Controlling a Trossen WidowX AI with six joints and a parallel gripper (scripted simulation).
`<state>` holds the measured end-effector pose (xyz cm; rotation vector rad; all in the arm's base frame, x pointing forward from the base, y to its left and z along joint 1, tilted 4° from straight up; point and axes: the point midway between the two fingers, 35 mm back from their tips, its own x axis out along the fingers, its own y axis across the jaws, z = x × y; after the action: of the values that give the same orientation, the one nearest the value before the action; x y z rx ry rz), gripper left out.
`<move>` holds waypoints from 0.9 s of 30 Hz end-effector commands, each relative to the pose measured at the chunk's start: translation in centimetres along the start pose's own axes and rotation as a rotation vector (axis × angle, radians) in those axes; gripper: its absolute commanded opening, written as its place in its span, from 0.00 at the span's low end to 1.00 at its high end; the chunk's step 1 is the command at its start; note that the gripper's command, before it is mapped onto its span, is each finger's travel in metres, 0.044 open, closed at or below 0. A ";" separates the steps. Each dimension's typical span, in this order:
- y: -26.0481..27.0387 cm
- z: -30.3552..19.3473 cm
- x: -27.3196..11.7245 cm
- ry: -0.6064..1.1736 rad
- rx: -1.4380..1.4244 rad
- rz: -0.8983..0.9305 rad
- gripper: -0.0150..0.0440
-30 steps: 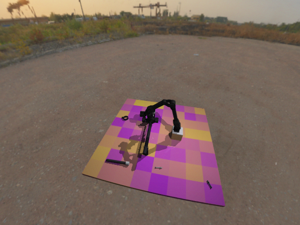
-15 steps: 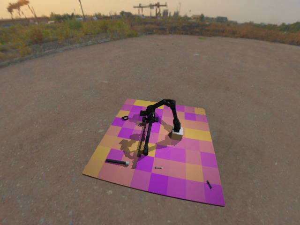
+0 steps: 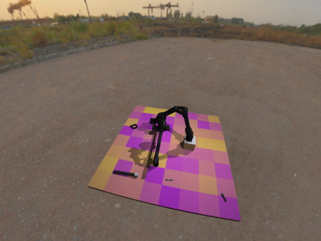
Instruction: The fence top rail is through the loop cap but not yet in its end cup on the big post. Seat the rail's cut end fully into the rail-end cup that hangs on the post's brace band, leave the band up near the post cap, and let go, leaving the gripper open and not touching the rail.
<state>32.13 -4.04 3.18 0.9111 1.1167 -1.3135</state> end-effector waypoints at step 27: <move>-0.2 -3.1 -4.8 0.004 -0.001 -0.001 1.00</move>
<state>31.99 -0.23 6.24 0.8983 1.1289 -1.3104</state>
